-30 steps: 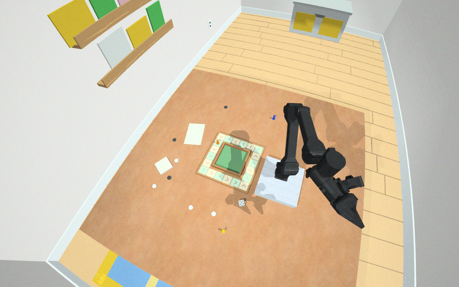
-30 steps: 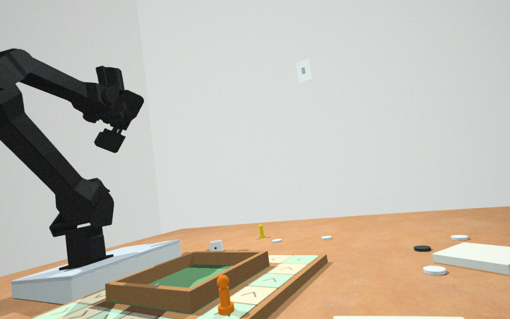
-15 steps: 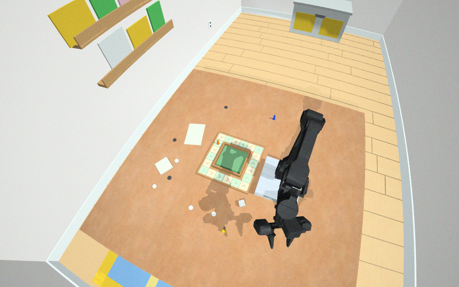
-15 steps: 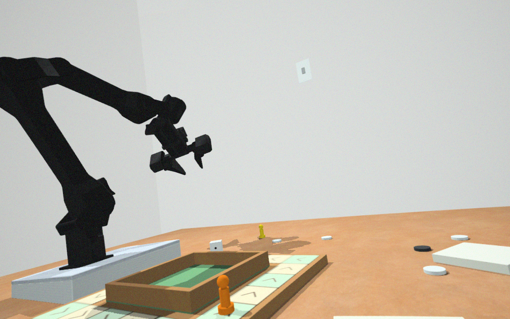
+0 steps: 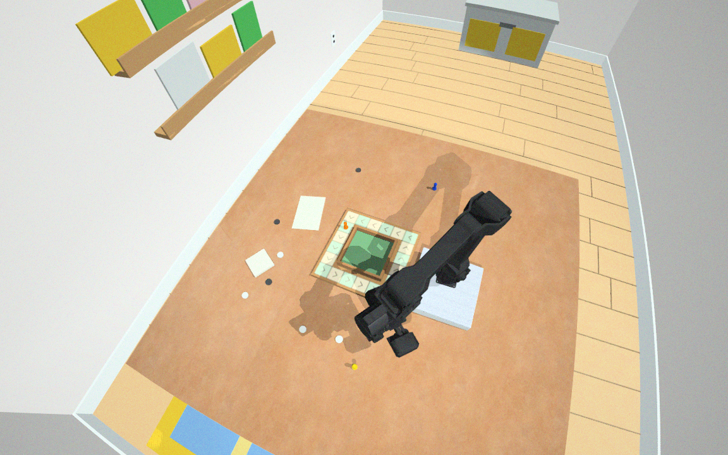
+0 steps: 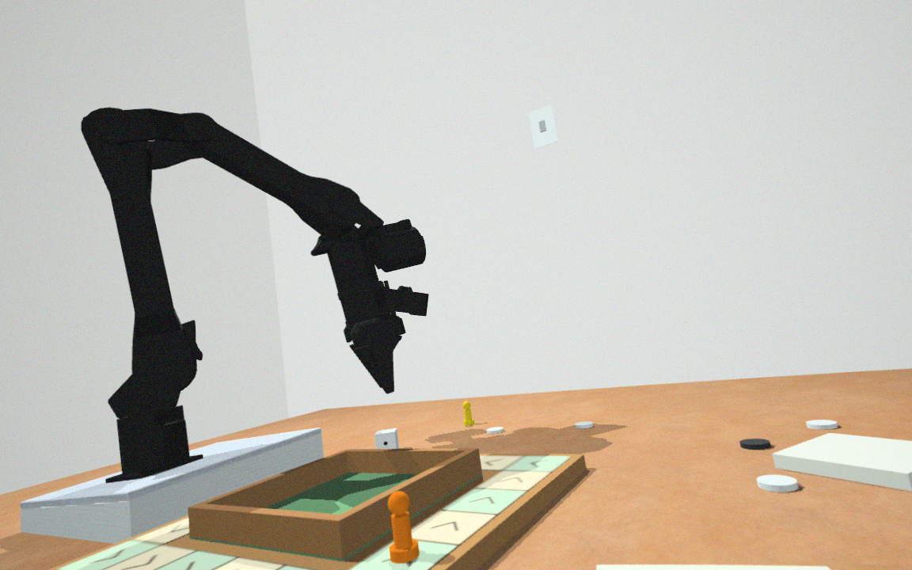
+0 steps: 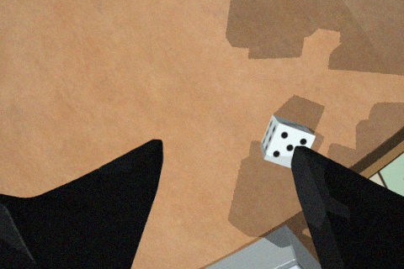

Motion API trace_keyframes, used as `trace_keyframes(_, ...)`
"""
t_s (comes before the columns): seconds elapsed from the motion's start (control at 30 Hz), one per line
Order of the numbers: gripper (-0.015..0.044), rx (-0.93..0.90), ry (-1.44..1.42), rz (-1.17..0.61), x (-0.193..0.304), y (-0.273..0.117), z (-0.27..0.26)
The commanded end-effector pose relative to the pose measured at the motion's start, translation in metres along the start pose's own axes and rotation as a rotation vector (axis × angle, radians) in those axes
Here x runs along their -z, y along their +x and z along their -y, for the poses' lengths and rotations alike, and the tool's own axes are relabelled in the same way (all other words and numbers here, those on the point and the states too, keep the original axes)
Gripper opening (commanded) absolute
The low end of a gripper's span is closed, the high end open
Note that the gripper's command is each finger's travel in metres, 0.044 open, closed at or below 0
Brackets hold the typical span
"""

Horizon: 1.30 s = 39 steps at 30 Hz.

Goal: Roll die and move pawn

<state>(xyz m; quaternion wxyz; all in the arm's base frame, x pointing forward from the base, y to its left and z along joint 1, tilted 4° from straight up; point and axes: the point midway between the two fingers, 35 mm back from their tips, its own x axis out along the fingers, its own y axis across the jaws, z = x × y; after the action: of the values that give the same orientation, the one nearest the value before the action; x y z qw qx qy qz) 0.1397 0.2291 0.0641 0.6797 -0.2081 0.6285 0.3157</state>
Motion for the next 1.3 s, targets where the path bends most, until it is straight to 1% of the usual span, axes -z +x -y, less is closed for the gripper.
trace_keyframes(0.0, 0.0275, 0.103, 0.265, -0.144, 0.017, 0.012, 0.04)
trace_keyframes(0.4, 0.0275, 0.103, 0.265, -0.143, 0.01, 0.013, 0.038)
trace_keyframes(0.53, 0.0275, 0.103, 0.265, -0.143, 0.012, 0.027, 0.039)
trace_keyframes(0.73, 0.0275, 0.102, 0.264, -0.143, 0.013, 0.029, 0.039)
trace_keyframes(1.27, 0.0275, 0.102, 0.264, -0.143, 0.016, 0.054, 0.041)
